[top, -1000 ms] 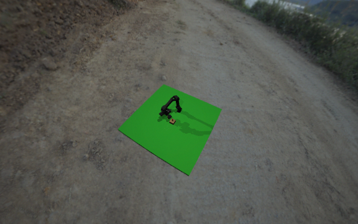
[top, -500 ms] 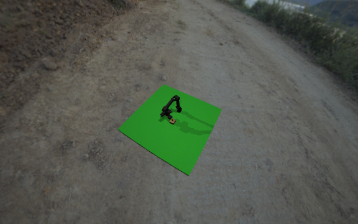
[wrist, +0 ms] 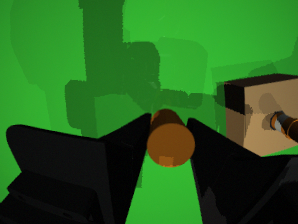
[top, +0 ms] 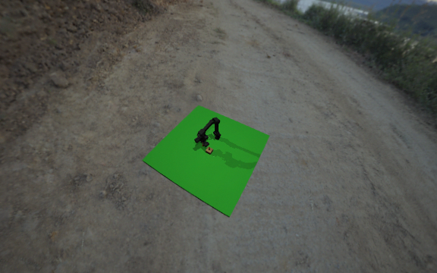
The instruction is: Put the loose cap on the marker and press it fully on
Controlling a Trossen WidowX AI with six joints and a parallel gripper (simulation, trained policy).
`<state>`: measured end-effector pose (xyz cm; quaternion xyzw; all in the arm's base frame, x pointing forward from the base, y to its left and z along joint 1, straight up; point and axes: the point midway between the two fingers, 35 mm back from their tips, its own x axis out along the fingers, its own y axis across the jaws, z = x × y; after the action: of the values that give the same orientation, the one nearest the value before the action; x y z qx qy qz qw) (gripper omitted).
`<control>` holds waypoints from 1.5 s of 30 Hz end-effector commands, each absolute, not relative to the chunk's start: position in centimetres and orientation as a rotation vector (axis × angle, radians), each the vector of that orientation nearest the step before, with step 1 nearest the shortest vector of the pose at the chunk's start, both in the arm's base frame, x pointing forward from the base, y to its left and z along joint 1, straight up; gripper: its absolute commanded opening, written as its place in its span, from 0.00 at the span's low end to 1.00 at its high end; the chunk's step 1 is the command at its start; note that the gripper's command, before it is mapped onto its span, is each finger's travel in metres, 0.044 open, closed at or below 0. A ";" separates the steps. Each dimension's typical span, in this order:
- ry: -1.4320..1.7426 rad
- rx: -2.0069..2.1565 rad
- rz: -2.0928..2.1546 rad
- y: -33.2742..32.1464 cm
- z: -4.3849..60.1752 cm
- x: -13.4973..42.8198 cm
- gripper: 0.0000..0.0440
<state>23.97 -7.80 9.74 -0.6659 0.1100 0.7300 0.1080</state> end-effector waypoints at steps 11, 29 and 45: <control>0.276 -2.063 2.096 -5.5 13.8 25.5 0.00; 0.204 -2.085 2.108 0.1 17.5 26.1 0.00; 0.180 -2.050 2.176 3.0 17.8 25.5 0.00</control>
<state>25.52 2.77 17.93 -0.6870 0.0596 0.7208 0.0701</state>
